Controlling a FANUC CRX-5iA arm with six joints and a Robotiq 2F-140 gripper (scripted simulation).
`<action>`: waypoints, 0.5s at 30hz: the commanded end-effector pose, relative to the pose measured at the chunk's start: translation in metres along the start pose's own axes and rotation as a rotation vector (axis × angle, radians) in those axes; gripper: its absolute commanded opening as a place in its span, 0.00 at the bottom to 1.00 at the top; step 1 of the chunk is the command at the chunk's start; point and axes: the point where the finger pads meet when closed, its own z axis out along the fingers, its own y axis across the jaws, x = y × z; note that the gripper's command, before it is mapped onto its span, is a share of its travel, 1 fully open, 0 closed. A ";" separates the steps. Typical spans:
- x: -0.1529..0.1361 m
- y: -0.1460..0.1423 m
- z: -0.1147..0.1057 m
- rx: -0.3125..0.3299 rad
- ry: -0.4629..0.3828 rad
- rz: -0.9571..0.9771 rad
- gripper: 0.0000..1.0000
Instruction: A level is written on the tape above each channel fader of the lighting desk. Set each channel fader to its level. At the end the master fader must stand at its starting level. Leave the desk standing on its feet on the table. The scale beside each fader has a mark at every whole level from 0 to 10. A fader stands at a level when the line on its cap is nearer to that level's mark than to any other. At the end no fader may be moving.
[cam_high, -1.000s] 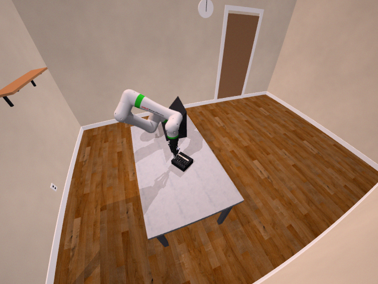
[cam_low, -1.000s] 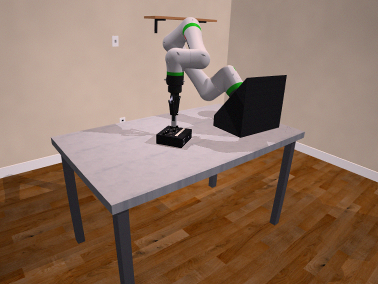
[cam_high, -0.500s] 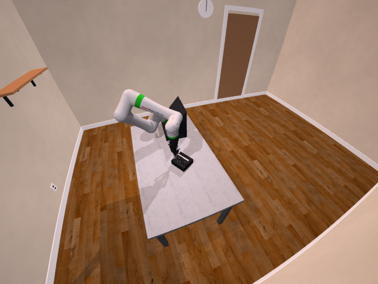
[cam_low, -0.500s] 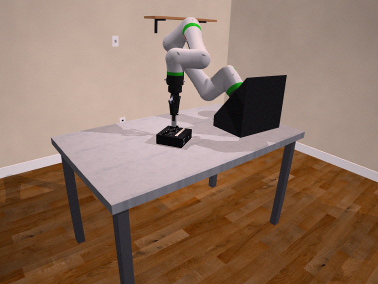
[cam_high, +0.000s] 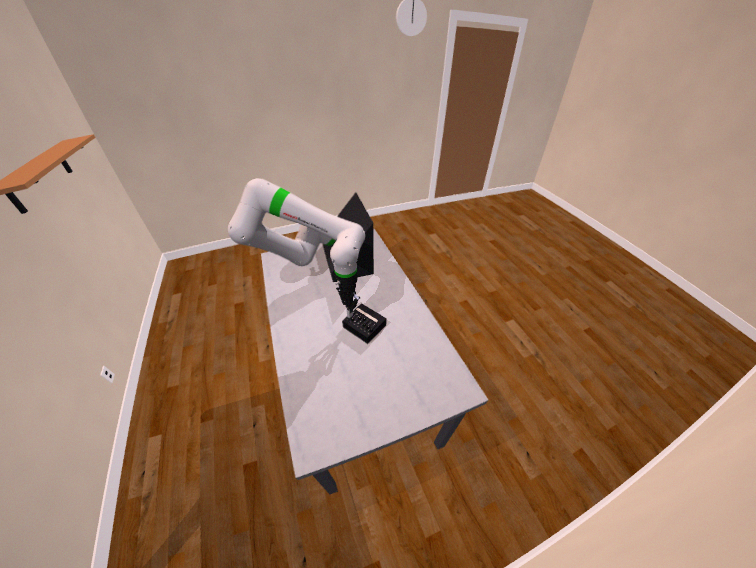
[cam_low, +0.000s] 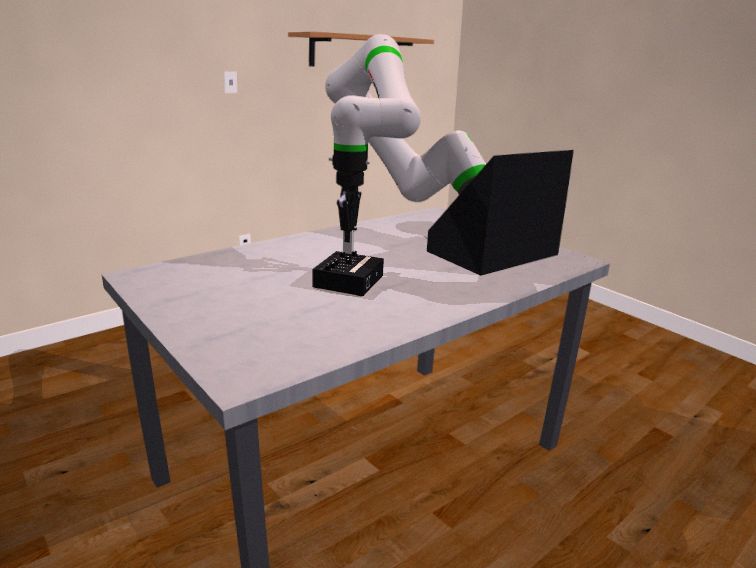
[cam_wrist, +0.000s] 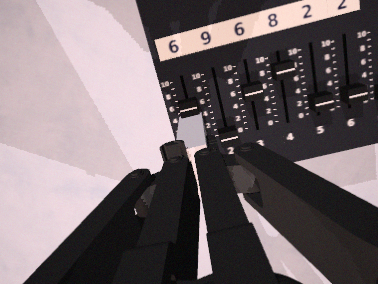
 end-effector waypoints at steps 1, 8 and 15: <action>0.000 0.000 0.000 0.000 0.000 0.000 0.00; -0.003 0.000 0.000 0.000 0.000 0.000 0.00; -0.006 0.000 0.000 0.000 0.000 0.000 0.00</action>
